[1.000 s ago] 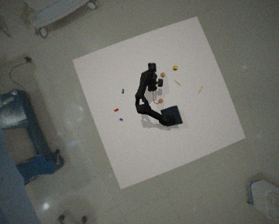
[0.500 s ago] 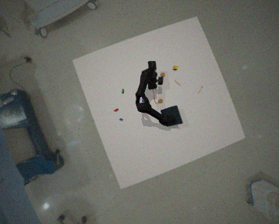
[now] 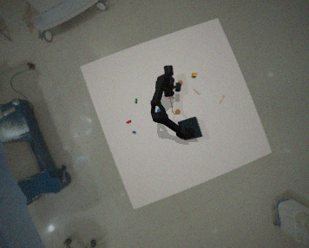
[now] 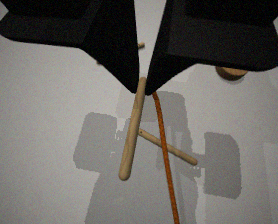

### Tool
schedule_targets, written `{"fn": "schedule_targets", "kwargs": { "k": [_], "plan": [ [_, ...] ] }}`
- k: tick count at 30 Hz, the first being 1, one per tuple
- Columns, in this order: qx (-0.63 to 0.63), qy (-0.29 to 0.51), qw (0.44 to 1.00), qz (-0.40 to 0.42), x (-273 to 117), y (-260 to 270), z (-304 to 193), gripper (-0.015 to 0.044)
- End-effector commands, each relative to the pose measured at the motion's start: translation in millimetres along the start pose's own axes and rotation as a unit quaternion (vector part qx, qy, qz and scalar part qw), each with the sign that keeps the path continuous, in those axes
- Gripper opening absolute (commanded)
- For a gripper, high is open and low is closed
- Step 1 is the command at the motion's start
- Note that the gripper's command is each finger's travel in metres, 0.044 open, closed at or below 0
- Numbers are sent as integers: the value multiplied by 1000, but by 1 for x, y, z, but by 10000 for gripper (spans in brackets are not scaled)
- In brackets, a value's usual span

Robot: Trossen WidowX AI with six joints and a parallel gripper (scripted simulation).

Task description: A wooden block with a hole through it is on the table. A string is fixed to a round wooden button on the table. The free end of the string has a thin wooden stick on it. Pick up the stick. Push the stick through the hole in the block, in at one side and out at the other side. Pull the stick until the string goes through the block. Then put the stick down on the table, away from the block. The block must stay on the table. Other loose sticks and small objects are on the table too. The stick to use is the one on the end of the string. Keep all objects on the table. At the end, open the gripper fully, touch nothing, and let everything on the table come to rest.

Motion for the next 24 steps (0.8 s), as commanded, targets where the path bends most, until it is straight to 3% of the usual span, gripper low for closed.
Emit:
{"fn": "schedule_targets", "kwargs": {
  "k": [1, 24],
  "plan": [
    [-1, 7, 1000, 3, -1, 0, -6, 0],
    [-4, 20, 1000, 4, 3, -3, -16, 0]
  ]
}}
Point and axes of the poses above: the point midway between the two fingers, 35 mm back from their tips, its own x axis out along the fingers, its own y axis across the jaws, z = x × y, the point moved 5 cm from there along -x, back along the fingers, and after that the axes turned 5 degrees about -x, right-handed, at the moved point
